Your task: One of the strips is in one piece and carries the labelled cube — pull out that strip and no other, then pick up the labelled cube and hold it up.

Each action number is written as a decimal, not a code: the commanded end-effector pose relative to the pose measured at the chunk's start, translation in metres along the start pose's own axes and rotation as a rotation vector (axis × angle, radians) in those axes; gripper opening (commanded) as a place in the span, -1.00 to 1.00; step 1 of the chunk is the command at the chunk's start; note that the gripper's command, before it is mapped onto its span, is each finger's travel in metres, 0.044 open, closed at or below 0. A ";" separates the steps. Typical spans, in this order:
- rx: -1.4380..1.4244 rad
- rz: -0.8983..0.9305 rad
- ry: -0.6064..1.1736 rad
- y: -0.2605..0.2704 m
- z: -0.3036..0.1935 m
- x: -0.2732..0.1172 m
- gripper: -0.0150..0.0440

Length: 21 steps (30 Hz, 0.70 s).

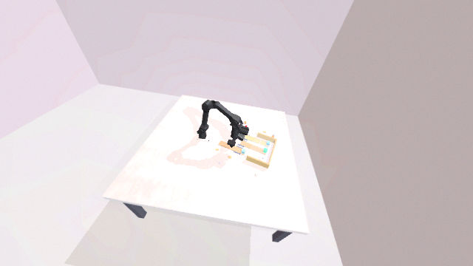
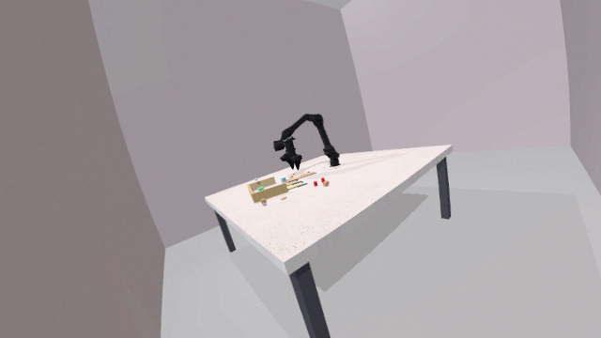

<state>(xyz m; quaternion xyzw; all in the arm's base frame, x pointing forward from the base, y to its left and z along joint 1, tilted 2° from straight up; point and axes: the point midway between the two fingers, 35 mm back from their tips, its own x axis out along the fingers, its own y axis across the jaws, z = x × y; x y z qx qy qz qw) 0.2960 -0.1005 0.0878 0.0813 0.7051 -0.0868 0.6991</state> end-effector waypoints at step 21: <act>-0.007 0.004 0.001 -0.009 0.088 -0.007 1.00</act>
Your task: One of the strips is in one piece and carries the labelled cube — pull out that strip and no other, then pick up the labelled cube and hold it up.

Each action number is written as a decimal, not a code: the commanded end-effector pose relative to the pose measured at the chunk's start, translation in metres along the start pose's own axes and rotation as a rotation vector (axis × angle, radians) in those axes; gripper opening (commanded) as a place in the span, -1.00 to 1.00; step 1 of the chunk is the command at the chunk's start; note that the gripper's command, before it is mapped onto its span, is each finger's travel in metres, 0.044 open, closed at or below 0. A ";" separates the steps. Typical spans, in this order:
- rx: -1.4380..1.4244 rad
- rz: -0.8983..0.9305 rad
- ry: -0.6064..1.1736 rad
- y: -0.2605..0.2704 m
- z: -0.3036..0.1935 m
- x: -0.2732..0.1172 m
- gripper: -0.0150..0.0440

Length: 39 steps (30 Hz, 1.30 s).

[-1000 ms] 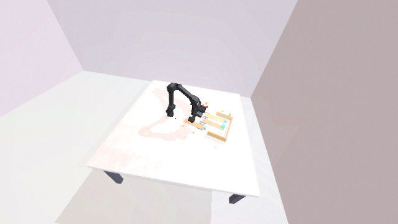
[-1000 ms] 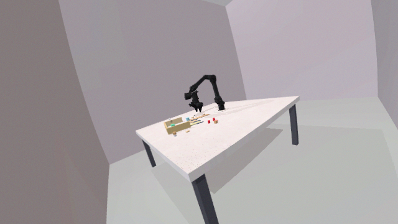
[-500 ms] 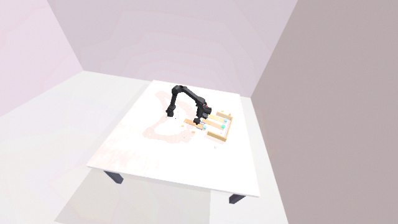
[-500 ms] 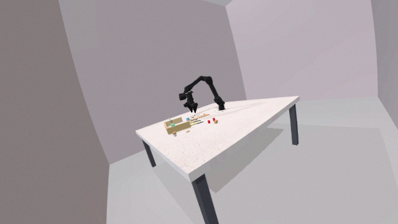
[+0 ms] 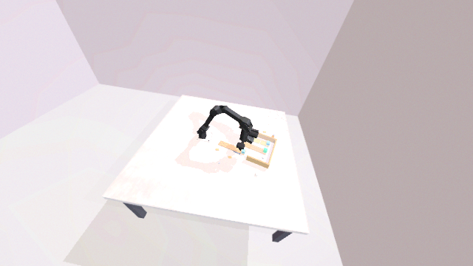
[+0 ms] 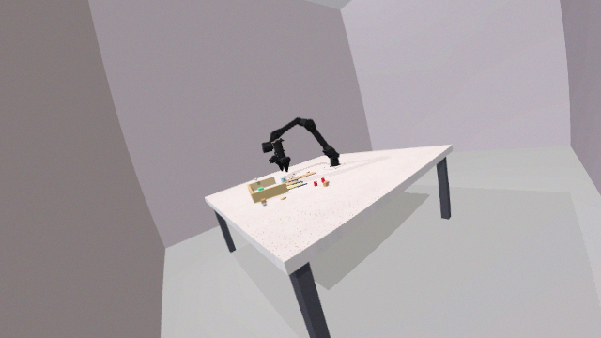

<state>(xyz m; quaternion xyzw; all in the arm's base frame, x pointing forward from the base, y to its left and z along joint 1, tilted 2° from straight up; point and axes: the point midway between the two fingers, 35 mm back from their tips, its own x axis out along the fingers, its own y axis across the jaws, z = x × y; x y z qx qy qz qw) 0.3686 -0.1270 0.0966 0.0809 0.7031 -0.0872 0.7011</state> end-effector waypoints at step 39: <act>-0.007 0.004 0.006 -0.001 0.022 0.058 0.36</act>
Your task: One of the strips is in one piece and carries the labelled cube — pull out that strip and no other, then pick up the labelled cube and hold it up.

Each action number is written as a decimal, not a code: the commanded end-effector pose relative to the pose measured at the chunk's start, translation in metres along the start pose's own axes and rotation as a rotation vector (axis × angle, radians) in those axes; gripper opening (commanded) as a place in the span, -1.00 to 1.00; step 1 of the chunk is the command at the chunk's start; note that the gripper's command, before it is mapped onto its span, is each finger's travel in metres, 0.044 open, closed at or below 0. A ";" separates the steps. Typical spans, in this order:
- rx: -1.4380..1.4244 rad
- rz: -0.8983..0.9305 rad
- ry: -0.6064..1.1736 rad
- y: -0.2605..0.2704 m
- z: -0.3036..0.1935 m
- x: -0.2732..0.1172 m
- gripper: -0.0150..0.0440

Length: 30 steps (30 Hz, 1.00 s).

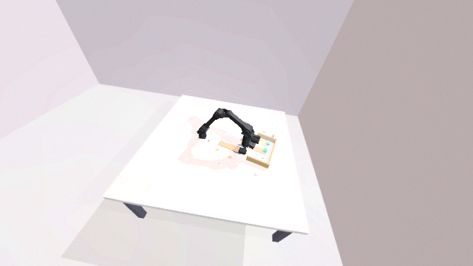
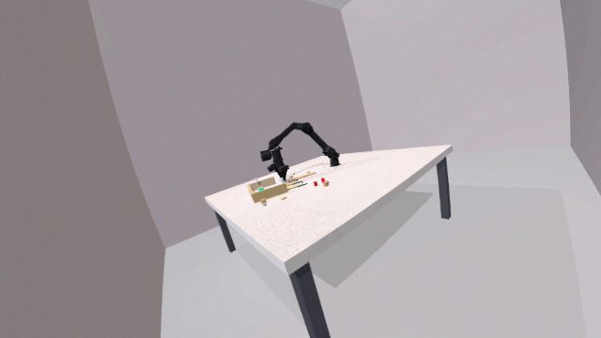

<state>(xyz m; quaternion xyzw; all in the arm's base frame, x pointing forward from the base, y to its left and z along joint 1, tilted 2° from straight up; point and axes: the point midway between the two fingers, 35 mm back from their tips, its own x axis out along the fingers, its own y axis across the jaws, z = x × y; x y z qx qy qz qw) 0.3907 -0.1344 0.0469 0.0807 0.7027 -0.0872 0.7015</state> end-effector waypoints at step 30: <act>-0.004 0.003 0.008 0.003 -0.031 -0.018 -0.49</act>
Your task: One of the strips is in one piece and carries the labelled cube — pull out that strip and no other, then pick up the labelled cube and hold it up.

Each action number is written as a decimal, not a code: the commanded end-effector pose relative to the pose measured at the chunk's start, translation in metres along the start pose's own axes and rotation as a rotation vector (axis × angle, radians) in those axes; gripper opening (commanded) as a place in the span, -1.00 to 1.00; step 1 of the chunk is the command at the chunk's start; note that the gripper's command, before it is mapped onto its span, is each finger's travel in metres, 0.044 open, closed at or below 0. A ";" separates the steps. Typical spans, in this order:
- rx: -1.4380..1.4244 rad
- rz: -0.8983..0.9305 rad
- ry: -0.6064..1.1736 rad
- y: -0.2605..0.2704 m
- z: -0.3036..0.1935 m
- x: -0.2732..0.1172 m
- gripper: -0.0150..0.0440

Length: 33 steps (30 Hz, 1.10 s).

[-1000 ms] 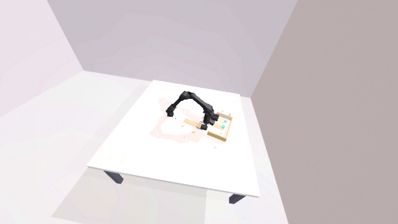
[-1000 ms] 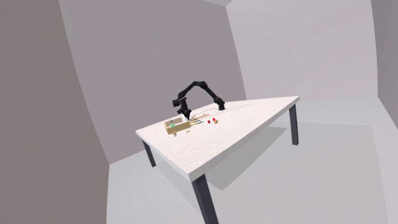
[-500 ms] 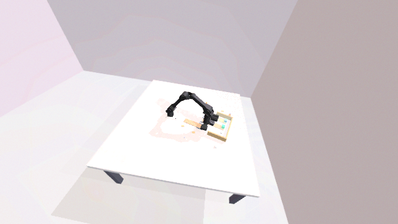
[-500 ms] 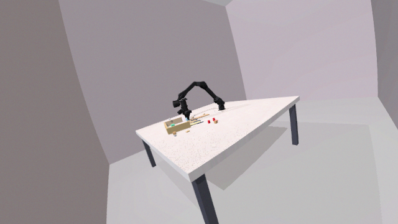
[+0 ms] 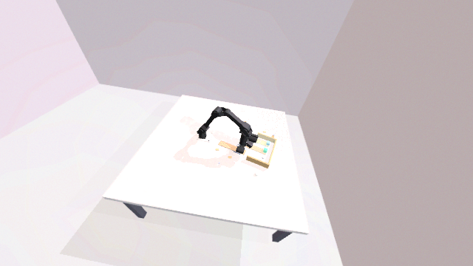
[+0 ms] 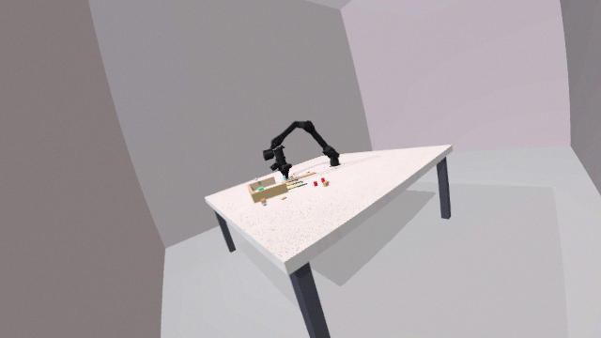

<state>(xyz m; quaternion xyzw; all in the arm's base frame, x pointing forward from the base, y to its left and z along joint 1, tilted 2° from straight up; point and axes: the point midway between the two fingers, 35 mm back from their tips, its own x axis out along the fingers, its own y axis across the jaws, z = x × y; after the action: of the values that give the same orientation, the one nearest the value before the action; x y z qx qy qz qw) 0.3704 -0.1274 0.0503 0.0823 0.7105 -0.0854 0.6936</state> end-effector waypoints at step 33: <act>-0.006 0.003 -0.008 0.008 -0.086 -0.053 -0.49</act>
<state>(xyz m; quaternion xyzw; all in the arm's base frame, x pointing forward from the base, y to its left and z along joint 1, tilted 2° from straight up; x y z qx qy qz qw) 0.2886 -0.0996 0.0870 0.0835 0.7163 -0.0841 0.6877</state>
